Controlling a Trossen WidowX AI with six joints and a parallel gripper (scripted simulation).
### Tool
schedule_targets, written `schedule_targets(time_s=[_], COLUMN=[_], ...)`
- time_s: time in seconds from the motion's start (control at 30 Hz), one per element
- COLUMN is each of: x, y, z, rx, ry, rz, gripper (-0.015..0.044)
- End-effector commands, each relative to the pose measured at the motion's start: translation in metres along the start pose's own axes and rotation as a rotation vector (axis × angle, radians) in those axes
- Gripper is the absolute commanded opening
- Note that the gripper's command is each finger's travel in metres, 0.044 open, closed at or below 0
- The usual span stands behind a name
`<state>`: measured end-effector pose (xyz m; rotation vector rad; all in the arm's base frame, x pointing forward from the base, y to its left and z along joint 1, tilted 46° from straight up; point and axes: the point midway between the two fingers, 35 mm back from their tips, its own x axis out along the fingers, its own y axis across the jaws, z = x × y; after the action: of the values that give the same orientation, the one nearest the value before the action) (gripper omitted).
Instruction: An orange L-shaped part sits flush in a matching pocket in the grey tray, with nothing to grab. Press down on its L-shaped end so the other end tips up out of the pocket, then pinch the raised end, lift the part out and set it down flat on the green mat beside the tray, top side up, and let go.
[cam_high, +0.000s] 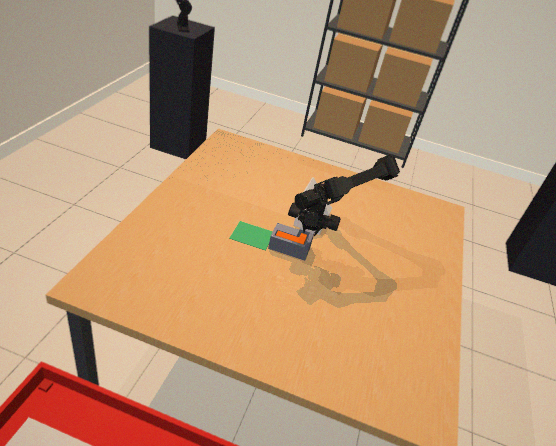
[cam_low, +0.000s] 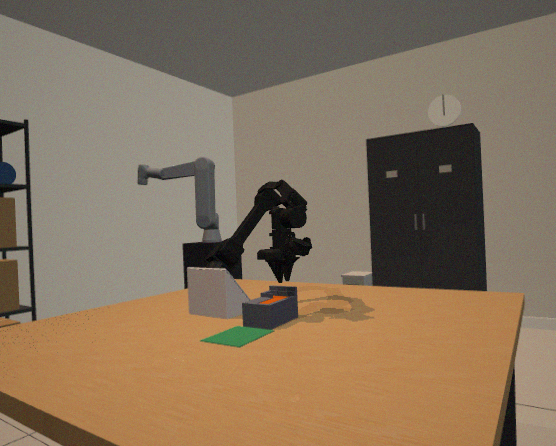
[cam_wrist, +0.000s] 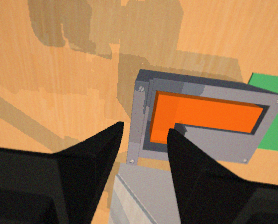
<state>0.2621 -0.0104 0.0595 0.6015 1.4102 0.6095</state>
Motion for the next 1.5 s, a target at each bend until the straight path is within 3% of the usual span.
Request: schedule_targets(time_s=[0.0,0.93,1.47], x=[0.030,0.068,0.062], y=[0.004,0.005,0.010], z=[-0.005,-0.006,-0.005], rx=[0.005,0.004,0.001], ry=[0.009,0.009,0.008], rz=[0.014,0.016,0.016], gripper=[0.0180,0.0180,0.0180])
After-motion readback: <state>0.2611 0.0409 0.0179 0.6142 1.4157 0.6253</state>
